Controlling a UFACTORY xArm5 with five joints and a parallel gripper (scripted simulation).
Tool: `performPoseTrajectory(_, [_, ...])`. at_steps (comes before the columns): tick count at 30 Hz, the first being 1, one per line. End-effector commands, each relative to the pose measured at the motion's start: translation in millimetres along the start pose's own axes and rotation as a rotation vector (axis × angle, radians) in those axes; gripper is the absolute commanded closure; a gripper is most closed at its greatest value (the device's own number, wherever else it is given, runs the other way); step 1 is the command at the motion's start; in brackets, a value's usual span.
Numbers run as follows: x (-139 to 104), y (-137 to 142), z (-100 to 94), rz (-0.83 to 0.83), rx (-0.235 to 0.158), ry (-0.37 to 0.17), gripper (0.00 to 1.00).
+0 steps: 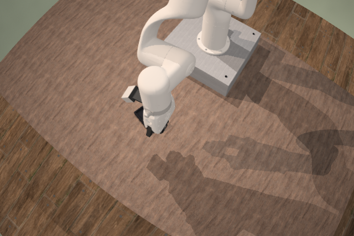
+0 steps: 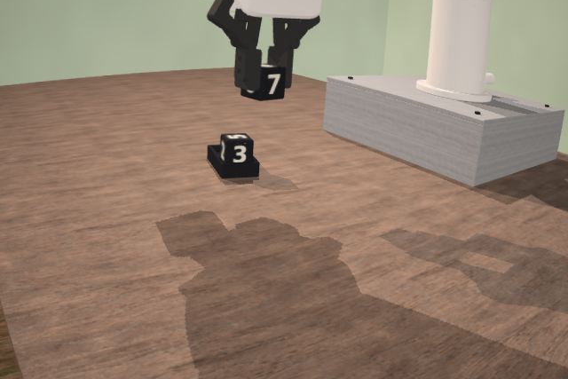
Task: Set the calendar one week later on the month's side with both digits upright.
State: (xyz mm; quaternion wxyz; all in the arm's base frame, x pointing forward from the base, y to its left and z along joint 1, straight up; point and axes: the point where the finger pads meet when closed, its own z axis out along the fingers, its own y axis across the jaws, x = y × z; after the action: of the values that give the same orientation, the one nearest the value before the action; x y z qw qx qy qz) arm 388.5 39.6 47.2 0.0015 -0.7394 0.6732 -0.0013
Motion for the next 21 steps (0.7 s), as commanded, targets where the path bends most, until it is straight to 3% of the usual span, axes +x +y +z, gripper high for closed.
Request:
performPoseTrajectory(1, [-15.9,-8.2,1.6,-0.048,0.002,0.0,0.71])
performPoseTrajectory(14, [-16.0,-8.1,2.7,-0.048,0.002,0.0,0.71])
performPoseTrajectory(21, [-16.0,-8.0,18.5,-0.048,0.002,0.0,0.71])
